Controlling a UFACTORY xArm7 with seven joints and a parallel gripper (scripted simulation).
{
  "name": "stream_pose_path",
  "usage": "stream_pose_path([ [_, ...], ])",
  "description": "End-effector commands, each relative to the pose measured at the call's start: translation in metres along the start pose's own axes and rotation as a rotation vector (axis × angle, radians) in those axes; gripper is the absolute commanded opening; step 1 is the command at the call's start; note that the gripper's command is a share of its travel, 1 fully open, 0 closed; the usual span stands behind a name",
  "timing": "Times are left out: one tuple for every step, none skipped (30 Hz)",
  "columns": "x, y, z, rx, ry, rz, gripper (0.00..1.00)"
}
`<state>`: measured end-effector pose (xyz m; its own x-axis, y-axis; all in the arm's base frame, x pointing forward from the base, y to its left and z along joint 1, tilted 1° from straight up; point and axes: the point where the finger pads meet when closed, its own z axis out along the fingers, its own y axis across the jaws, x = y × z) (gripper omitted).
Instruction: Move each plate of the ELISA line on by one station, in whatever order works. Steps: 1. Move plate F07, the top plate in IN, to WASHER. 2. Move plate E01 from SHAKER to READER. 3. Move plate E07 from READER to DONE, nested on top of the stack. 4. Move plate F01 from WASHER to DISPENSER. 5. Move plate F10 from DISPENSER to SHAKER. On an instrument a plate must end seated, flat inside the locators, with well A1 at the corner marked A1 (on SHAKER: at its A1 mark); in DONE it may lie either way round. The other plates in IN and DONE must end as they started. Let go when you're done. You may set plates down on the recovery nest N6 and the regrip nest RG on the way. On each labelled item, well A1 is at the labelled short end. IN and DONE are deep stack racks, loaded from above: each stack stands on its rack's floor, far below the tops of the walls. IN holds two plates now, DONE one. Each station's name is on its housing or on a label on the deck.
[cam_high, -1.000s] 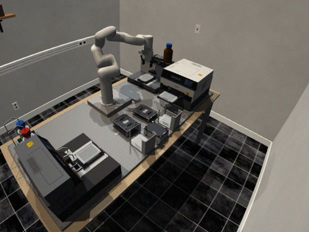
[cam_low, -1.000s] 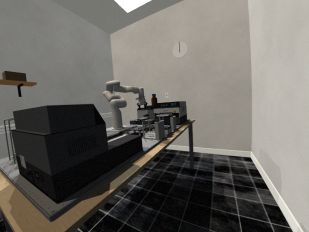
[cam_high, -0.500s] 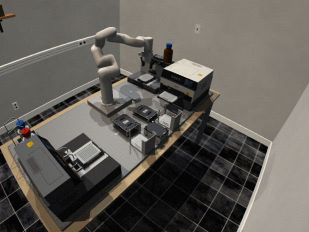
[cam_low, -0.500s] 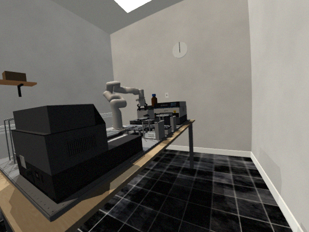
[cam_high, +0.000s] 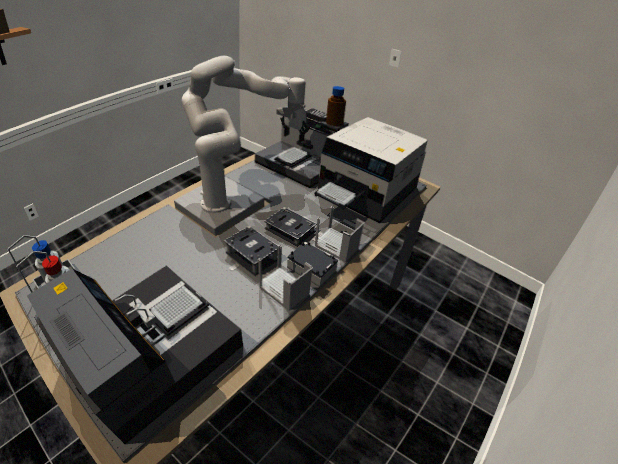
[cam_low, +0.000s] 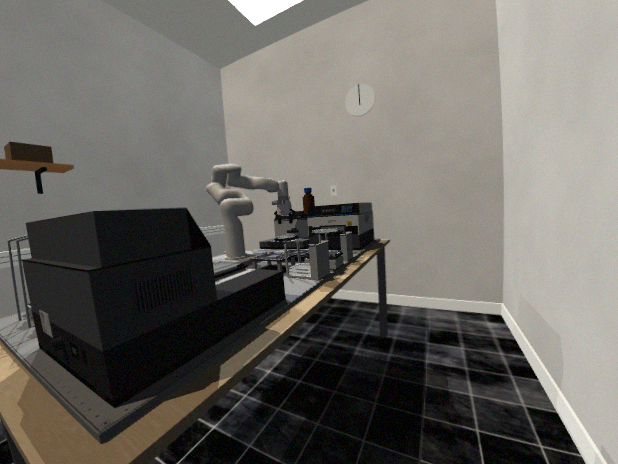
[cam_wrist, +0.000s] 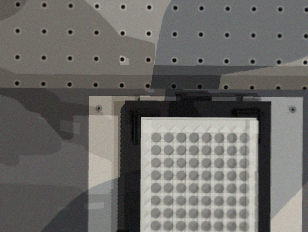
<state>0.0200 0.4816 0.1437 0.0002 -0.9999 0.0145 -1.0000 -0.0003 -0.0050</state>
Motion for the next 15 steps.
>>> stream_pose_path([
  [-0.001,0.0,0.003,0.0,-0.004,0.0,1.0],
  [-0.001,0.0,0.004,0.0,-0.004,0.0,1.0],
  [-0.001,0.0,0.005,0.0,-0.004,0.0,1.0],
  [-0.001,0.0,0.007,0.0,-0.004,0.0,1.0],
  [-0.001,0.0,0.008,0.0,-0.004,0.0,1.0],
  [-0.001,0.0,0.009,0.0,-0.004,0.0,1.0],
  [-0.001,0.0,0.011,0.0,-0.004,0.0,1.0],
  [-0.001,0.0,0.012,0.0,-0.004,0.0,1.0],
  [-0.001,0.0,0.013,0.0,-0.004,0.0,1.0],
  [-0.001,0.0,0.015,0.0,-0.004,0.0,1.0],
  [-0.001,0.0,0.016,0.0,-0.004,0.0,1.0],
  [-0.001,0.0,0.017,0.0,-0.004,0.0,1.0],
  [-0.001,0.0,0.019,0.0,-0.004,0.0,1.0],
  [-0.001,0.0,0.02,0.0,-0.004,0.0,1.0],
  [-0.001,0.0,0.02,0.0,-0.004,0.0,1.0],
])
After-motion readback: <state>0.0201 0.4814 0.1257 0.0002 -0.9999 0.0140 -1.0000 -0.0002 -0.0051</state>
